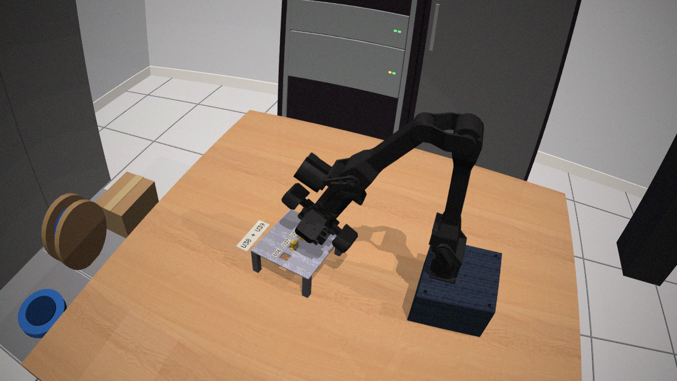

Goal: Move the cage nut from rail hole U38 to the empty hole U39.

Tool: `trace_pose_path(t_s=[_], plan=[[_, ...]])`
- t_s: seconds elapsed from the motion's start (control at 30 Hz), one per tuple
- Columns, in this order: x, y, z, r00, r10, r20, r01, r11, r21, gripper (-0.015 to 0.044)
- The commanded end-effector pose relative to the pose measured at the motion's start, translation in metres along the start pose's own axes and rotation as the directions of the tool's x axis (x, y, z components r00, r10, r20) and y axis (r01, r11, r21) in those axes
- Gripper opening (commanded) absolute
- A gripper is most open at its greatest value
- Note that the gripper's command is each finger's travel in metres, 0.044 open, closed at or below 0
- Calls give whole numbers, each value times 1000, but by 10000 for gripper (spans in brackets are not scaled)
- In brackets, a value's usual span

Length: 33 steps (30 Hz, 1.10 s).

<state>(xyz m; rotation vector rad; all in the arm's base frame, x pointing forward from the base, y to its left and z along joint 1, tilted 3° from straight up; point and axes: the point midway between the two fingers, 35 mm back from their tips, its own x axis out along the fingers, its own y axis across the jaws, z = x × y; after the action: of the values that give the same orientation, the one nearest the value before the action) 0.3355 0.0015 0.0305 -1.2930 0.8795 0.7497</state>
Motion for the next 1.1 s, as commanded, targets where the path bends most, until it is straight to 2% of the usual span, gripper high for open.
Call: trace_pose_path(t_s=[0.0, 1.07], plan=[[-1, -1, 0, 1000, -12, -3, 12, 1000, 4, 35], [-1, 1, 0, 999, -48, -3, 48, 999, 4, 35]])
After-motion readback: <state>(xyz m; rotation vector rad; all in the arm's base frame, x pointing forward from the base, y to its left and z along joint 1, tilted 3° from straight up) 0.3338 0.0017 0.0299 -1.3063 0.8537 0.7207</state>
